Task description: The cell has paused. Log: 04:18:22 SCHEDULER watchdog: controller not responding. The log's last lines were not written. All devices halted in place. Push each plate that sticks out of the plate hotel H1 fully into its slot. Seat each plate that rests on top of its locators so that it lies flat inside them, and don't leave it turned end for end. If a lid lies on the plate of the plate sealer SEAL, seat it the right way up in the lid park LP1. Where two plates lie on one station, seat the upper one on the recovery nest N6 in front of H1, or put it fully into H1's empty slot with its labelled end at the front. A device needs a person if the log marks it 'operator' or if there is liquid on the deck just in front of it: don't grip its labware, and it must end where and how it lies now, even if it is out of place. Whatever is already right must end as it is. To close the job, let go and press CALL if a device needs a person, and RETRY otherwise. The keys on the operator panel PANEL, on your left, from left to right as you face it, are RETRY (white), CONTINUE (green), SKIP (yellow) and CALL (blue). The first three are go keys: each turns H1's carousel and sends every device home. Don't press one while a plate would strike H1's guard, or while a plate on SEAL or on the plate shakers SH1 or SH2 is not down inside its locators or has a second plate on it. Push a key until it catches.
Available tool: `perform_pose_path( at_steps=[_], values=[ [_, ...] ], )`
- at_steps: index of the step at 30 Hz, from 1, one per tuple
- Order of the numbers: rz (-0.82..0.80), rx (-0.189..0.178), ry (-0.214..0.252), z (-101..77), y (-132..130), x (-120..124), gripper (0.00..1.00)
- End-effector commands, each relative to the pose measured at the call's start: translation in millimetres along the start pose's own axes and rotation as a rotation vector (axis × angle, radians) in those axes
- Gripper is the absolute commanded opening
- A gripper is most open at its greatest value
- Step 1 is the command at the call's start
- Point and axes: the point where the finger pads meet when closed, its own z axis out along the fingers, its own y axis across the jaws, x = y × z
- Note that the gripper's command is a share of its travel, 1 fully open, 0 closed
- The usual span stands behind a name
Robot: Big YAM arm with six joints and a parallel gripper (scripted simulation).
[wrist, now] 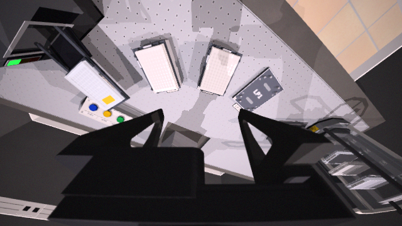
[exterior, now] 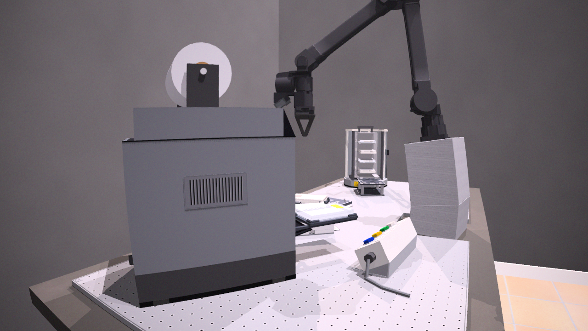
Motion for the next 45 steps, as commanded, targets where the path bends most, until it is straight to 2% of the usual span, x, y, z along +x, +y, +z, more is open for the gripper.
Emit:
perform_pose_path(
  at_steps=[1,25,27,42,45],
  values=[
    [-0.12,0.007,-0.014,-1.9,-3.6,-0.7,1.0],
    [-0.633,0.01,-0.011,-1.9,-3.5,-0.6,1.0],
    [-0.633,0.01,-0.011,-1.9,-3.5,-0.6,1.0],
    [-0.983,0.012,-0.009,-1.9,-3.5,-0.6,1.0],
    [-1.006,0.012,-0.009,-1.9,-3.5,-0.6,1.0]
  ],
)
